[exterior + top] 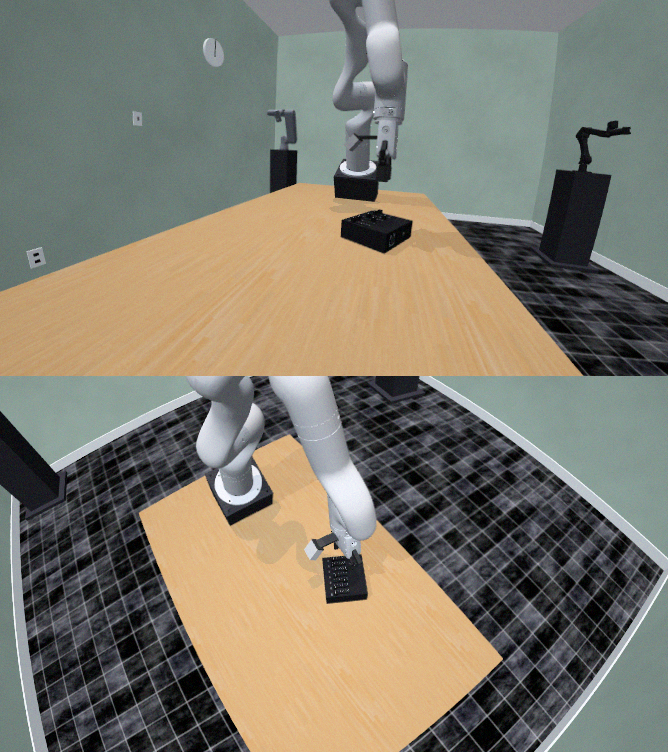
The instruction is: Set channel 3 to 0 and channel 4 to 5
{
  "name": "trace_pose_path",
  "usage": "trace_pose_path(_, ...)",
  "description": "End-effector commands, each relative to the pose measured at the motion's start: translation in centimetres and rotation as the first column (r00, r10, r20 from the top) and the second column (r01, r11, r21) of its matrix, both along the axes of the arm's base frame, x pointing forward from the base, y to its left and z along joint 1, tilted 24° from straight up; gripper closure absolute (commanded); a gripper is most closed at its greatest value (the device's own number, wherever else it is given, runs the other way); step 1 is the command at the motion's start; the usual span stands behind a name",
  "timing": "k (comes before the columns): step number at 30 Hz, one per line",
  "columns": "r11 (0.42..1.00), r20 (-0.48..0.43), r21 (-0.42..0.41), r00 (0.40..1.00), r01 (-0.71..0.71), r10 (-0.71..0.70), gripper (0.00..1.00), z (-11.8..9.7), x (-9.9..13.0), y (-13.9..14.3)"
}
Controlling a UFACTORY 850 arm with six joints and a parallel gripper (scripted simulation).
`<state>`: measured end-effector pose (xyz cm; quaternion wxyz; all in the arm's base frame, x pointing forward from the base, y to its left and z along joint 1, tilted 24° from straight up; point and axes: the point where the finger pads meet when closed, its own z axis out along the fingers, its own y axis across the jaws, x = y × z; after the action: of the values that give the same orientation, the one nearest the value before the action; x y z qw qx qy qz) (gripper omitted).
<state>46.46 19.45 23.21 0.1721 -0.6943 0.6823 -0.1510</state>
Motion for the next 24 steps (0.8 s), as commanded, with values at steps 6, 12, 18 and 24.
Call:
trace_pose_path(6,0.959,-0.069,0.105,0.964,0.264,-0.258,0.00,-3.9,1.8,2.5)
trace_pose_path(12,0.920,-0.091,0.151,0.932,0.361,-0.351,0.00,-5.6,2.2,3.6)
trace_pose_path(18,0.916,-0.094,0.156,0.928,0.371,-0.360,0.00,-5.8,2.2,3.7)
trace_pose_path(24,0.916,-0.094,0.156,0.928,0.371,-0.360,1.00,-5.8,2.2,3.7)
